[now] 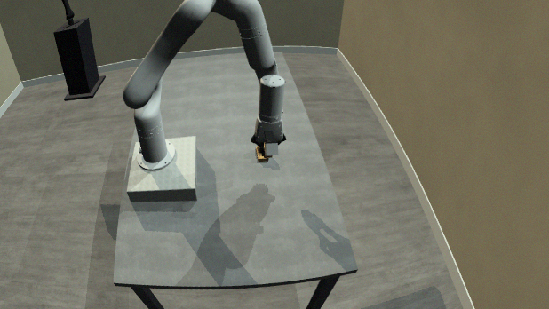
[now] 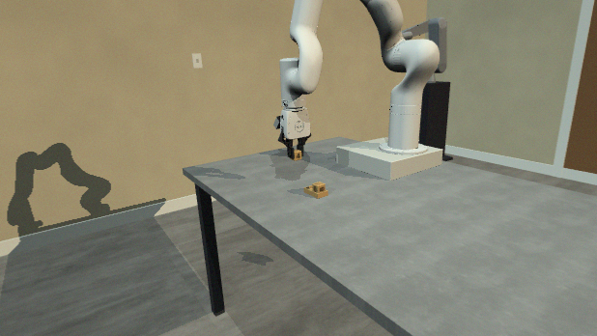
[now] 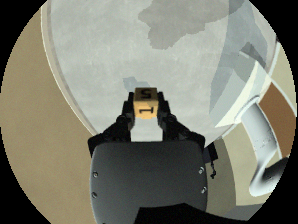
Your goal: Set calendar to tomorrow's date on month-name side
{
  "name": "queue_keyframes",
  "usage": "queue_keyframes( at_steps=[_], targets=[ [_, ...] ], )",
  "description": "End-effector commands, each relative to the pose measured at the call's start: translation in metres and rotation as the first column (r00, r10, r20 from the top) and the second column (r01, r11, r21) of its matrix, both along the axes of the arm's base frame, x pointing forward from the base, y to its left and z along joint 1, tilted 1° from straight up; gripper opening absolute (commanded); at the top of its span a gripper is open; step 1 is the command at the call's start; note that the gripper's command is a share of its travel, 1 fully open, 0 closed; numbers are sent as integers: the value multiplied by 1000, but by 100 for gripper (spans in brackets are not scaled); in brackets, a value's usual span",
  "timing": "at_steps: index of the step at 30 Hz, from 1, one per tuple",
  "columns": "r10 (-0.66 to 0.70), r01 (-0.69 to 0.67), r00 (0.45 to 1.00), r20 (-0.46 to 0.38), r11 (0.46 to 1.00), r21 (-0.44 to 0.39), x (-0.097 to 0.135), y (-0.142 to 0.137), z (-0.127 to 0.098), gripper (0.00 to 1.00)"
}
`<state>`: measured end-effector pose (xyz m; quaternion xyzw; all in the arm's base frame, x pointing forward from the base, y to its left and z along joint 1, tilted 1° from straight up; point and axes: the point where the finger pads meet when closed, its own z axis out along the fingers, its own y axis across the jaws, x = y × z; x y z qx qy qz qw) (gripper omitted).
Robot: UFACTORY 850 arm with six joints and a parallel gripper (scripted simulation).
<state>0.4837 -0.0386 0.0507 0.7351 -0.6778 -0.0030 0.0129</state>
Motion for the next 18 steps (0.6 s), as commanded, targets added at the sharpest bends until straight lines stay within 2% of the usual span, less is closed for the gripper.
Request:
queue_keyframes(
  at_steps=[1, 18],
  targets=[
    [22, -22, 1000, 0, 1000, 19, -1, -1, 1, 29],
    [22, -22, 1000, 0, 1000, 20, -1, -1, -3, 29]
  ],
)
